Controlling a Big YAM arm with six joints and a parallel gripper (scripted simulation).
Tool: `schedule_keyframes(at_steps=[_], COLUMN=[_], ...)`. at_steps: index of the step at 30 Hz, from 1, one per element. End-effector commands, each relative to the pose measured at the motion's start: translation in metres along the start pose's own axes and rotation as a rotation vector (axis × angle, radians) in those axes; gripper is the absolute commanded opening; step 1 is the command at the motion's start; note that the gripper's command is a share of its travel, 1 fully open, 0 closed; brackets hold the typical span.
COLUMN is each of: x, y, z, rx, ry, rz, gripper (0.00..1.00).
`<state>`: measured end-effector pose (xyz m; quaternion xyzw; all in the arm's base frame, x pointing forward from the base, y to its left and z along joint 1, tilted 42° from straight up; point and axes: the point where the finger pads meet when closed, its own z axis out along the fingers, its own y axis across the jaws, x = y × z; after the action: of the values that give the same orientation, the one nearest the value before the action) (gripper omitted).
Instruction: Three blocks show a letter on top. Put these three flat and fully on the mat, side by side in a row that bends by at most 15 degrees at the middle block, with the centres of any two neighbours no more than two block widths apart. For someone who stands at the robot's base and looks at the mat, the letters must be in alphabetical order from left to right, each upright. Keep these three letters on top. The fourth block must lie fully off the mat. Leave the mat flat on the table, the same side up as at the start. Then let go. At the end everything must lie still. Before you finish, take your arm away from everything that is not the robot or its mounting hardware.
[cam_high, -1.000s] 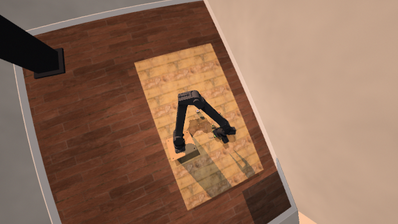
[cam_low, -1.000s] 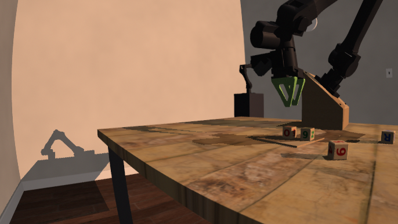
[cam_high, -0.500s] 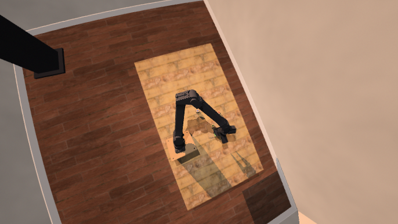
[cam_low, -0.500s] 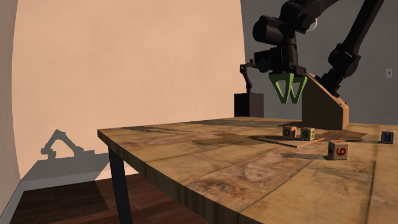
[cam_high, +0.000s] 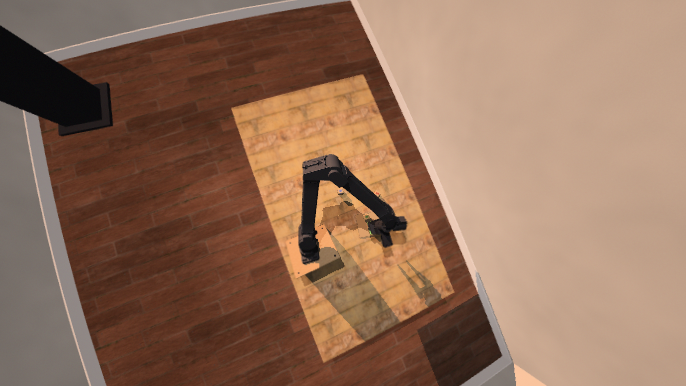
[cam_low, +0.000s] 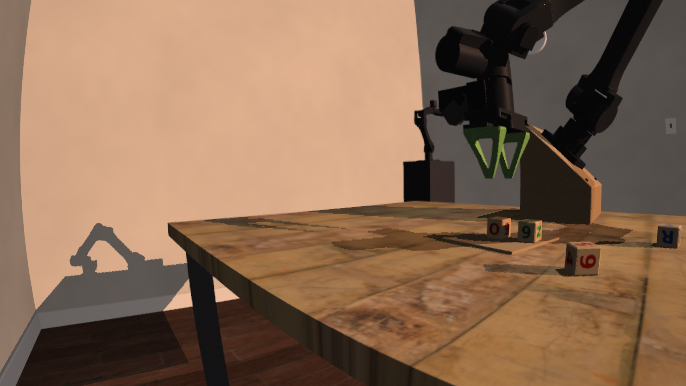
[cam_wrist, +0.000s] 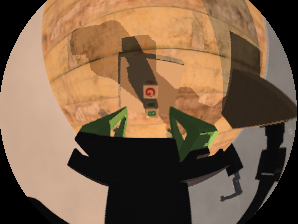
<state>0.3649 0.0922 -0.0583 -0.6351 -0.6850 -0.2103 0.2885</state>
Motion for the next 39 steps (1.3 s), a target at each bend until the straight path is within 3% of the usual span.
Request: schedule_keyframes(at_steps=[1,19,39], x=[-0.002,0.000,0.000], y=[-0.002,-0.003,-0.004], z=[0.004,0.017,0.044], rx=[0.004,0.010,0.011], ry=[-0.004,-0.002,-0.001], rz=[0.010,0.006,0.007], gripper=[0.65,0.65,0.65])
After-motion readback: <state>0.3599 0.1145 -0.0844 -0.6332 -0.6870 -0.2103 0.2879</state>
